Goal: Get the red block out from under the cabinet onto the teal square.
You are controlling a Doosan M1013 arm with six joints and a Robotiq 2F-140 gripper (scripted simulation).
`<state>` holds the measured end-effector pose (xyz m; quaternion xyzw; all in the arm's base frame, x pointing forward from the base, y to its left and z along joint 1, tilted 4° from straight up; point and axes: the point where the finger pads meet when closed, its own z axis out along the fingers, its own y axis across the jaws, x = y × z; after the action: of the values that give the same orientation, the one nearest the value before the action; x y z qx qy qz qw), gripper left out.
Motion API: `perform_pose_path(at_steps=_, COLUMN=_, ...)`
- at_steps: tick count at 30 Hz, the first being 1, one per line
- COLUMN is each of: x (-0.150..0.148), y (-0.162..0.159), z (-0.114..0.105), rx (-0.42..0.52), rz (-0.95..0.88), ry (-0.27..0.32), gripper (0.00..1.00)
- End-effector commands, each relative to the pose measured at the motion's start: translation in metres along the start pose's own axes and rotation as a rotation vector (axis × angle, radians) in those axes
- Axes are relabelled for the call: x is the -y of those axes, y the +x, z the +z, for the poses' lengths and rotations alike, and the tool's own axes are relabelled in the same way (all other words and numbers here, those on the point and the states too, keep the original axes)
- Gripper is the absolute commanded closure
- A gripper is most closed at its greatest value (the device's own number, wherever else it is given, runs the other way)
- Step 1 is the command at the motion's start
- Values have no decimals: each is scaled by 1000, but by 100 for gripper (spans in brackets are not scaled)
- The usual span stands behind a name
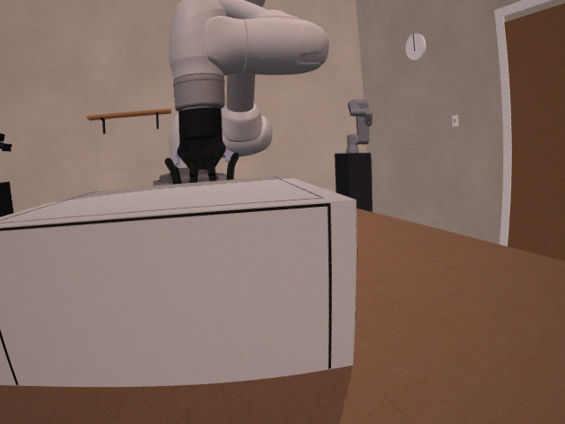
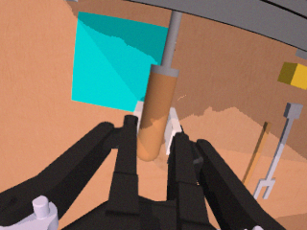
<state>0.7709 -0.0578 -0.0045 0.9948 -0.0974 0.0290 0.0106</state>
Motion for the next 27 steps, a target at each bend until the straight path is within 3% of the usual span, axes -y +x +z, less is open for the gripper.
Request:
perform_pose_path(at_steps=1, x=0, y=-9, z=0, rx=0, rz=0, ry=0, gripper=100)
perform_pose_path(at_steps=27, x=0, y=-71, z=0, rx=0, rz=0, ry=0, gripper=100)
